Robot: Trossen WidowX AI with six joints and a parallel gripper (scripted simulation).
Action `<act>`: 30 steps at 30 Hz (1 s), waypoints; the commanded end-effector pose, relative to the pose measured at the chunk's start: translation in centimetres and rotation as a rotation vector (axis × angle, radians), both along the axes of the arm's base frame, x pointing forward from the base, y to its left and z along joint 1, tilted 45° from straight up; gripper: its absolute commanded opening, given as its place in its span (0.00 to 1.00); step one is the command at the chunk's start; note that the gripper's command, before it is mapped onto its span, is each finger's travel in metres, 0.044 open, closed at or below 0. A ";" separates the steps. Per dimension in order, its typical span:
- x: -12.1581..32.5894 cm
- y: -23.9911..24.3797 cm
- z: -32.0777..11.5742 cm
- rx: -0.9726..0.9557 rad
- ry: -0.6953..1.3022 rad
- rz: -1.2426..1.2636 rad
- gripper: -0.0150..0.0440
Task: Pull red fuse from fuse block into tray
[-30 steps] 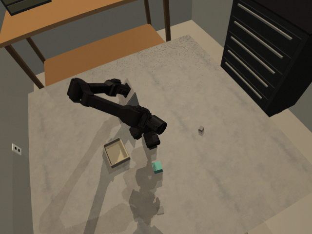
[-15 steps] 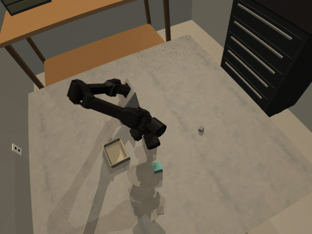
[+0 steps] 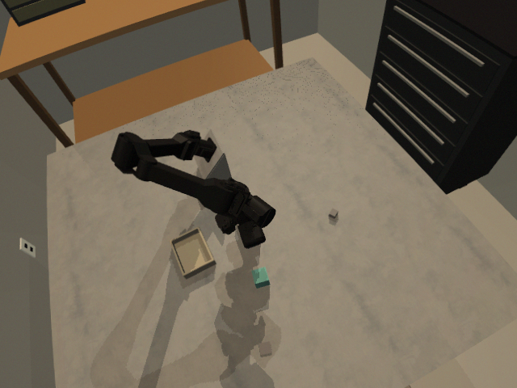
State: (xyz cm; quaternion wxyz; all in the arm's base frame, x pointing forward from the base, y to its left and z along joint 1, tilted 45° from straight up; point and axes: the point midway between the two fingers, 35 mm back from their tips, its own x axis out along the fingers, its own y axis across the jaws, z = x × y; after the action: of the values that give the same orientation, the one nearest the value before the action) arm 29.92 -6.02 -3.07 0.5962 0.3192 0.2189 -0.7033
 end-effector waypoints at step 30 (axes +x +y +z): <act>-0.1 -0.4 -0.4 0.000 0.001 0.000 0.25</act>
State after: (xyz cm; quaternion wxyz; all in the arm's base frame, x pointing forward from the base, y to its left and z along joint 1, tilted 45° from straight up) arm 29.83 -6.54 -3.59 0.5963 0.3184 0.2194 -0.7035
